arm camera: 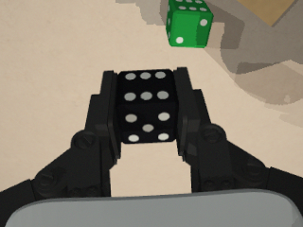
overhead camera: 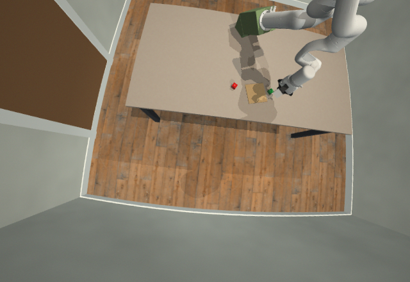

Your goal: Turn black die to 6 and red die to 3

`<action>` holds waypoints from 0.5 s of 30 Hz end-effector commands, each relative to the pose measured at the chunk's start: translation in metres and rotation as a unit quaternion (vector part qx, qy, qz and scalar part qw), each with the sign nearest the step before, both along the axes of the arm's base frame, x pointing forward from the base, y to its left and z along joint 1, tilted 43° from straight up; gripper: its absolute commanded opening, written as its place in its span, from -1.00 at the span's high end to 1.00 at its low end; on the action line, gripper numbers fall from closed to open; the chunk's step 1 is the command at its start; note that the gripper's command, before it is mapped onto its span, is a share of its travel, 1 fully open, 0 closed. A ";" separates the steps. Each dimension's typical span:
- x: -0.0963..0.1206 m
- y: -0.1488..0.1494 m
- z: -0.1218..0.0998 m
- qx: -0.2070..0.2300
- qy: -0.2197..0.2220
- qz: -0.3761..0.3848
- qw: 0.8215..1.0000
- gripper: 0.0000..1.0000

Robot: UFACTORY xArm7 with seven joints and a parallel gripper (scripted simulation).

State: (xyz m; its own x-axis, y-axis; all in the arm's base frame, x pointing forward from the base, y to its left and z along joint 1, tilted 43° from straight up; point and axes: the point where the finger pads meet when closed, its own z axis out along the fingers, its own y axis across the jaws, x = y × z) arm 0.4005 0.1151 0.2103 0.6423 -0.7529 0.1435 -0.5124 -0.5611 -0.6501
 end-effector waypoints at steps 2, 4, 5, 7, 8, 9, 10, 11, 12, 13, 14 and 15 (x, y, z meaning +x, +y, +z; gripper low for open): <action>0.001 0.018 0.011 -0.032 -0.029 0.045 0.998 0.47; 0.001 0.018 0.011 -0.032 -0.029 0.045 0.998 0.47; 0.001 0.018 0.012 -0.032 -0.030 0.045 0.998 0.47; 0.000 0.020 0.015 -0.031 -0.033 0.043 0.998 0.47; 0.000 0.021 0.019 -0.030 -0.036 0.041 0.998 0.47; 0.000 0.023 0.024 -0.028 -0.040 0.038 0.998 0.47; 0.000 0.026 0.030 -0.026 -0.045 0.034 0.998 0.47; -0.001 0.029 0.038 -0.024 -0.052 0.029 0.998 0.47; -0.002 0.033 0.048 -0.022 -0.060 0.023 0.998 0.47; -0.004 0.037 0.058 -0.021 -0.070 0.016 0.997 0.47; -0.006 0.042 0.070 -0.020 -0.081 0.008 0.996 0.47; -0.008 0.047 0.082 -0.019 -0.094 -0.001 0.995 0.47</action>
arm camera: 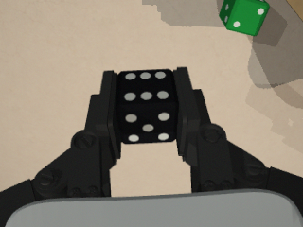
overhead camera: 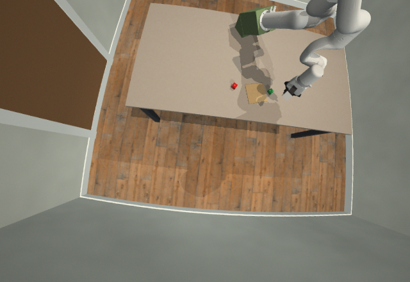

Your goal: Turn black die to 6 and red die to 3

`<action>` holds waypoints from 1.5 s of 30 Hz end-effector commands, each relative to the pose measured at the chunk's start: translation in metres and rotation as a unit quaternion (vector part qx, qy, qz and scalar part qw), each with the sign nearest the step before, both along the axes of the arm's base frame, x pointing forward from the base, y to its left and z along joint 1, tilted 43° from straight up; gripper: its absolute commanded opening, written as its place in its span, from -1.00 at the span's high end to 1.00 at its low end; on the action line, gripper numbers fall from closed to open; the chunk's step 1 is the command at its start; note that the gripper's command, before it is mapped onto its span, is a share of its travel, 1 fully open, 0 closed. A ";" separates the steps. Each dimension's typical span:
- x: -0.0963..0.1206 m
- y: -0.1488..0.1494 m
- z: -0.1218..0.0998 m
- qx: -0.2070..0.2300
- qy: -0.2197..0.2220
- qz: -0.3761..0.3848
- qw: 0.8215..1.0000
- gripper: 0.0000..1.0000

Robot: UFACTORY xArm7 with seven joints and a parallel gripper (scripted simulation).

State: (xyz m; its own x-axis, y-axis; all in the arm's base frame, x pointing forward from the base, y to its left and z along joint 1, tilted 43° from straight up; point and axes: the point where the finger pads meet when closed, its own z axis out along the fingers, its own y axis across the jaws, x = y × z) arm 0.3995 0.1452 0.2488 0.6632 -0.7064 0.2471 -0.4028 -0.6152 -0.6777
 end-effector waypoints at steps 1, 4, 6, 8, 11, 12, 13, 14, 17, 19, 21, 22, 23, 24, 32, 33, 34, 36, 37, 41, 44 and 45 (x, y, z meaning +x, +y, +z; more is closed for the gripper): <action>-0.007 0.017 0.043 0.004 -0.038 -0.030 0.999 0.47; -0.014 0.029 0.066 0.003 -0.067 -0.051 0.996 0.47; -0.014 0.029 0.066 0.003 -0.067 -0.051 0.996 0.47; -0.023 0.041 0.086 -0.003 -0.100 -0.076 0.992 0.47; -0.030 0.051 0.095 -0.014 -0.127 -0.100 0.987 0.47; -0.032 0.053 0.097 -0.017 -0.133 -0.105 0.985 0.47; -0.032 0.053 0.097 -0.017 -0.134 -0.106 0.985 0.47; -0.034 0.056 0.098 -0.023 -0.144 -0.116 0.982 0.47; -0.037 0.061 0.098 -0.033 -0.160 -0.131 0.978 0.47; -0.038 0.063 0.097 -0.039 -0.168 -0.139 0.975 0.47; -0.039 0.066 0.094 -0.050 -0.183 -0.154 0.970 0.47; -0.039 0.066 0.094 -0.050 -0.183 -0.154 0.970 0.47; -0.039 0.066 0.094 -0.050 -0.183 -0.154 0.970 0.47; -0.039 0.066 0.093 -0.052 -0.185 -0.156 0.969 0.47; -0.033 0.064 0.059 -0.110 -0.239 -0.222 0.939 0.47; -0.032 0.063 0.057 -0.113 -0.241 -0.225 0.937 0.47; -0.029 0.059 0.049 -0.124 -0.249 -0.236 0.931 0.47; -0.026 0.054 0.038 -0.138 -0.258 -0.250 0.923 0.47; -0.024 0.051 0.033 -0.144 -0.261 -0.256 0.920 0.47; -0.020 0.044 0.022 -0.158 -0.270 -0.269 0.911 0.47; -0.010 0.020 -0.006 -0.194 -0.288 -0.301 0.888 0.47; -0.008 0.013 -0.013 -0.202 -0.292 -0.308 0.883 0.47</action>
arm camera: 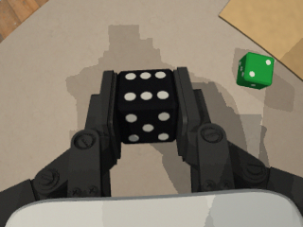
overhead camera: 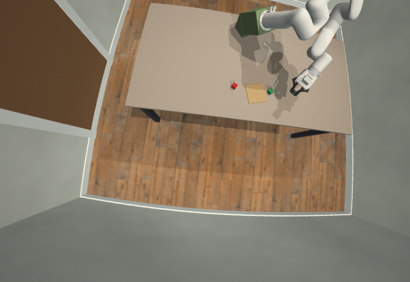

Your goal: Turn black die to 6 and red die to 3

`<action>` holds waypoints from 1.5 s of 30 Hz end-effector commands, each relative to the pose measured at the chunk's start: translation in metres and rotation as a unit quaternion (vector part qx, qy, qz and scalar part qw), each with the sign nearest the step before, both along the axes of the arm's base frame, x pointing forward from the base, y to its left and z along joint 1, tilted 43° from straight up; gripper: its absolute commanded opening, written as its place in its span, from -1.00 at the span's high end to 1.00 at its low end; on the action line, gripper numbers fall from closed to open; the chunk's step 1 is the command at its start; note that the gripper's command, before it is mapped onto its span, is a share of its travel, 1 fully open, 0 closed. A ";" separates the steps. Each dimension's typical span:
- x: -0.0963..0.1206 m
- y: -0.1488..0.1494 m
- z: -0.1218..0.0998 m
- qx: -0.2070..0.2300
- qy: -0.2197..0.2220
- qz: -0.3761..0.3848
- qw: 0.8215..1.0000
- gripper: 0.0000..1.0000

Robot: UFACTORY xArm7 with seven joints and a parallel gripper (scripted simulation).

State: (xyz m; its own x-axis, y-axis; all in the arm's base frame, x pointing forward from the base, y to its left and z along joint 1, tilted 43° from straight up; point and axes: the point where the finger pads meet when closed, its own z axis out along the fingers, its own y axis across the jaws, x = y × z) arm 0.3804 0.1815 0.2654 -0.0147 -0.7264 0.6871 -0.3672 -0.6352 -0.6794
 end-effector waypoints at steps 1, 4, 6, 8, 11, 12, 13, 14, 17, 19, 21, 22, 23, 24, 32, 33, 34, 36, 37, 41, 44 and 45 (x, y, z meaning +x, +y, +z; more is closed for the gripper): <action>0.011 -0.024 -0.030 -0.037 -0.031 -0.059 0.997 0.47; 0.015 -0.038 -0.043 -0.053 -0.039 -0.078 0.995 0.47; 0.016 -0.042 -0.046 -0.056 -0.040 -0.082 0.994 0.47; 0.016 -0.043 -0.046 -0.057 -0.041 -0.083 0.994 0.47; 0.016 -0.043 -0.046 -0.057 -0.041 -0.083 0.994 0.47; 0.016 -0.043 -0.046 -0.057 -0.041 -0.083 0.994 0.47; 0.016 -0.042 -0.046 -0.057 -0.041 -0.083 0.994 0.47; 0.016 -0.042 -0.047 -0.057 -0.041 -0.083 0.994 0.47; 0.018 -0.041 -0.048 -0.057 -0.041 -0.083 0.994 0.47; 0.020 -0.040 -0.051 -0.057 -0.041 -0.083 0.994 0.47; 0.022 -0.039 -0.054 -0.057 -0.041 -0.083 0.994 0.47; 0.024 -0.038 -0.056 -0.057 -0.041 -0.083 0.994 0.47; 0.025 -0.037 -0.058 -0.057 -0.041 -0.083 0.994 0.47; 0.027 -0.036 -0.060 -0.057 -0.041 -0.083 0.994 0.47; 0.039 -0.029 -0.075 -0.057 -0.041 -0.083 0.994 0.47; 0.041 -0.027 -0.078 -0.057 -0.041 -0.083 0.994 0.47; 0.043 -0.026 -0.080 -0.057 -0.041 -0.083 0.994 0.47; 0.047 -0.024 -0.085 -0.057 -0.041 -0.083 0.994 0.47; 0.049 -0.023 -0.087 -0.057 -0.041 -0.083 0.994 0.47; 0.054 -0.020 -0.093 -0.057 -0.041 -0.083 0.994 0.47; 0.055 -0.019 -0.096 -0.057 -0.041 -0.083 0.994 0.47; 0.055 -0.019 -0.096 -0.057 -0.041 -0.083 0.994 0.47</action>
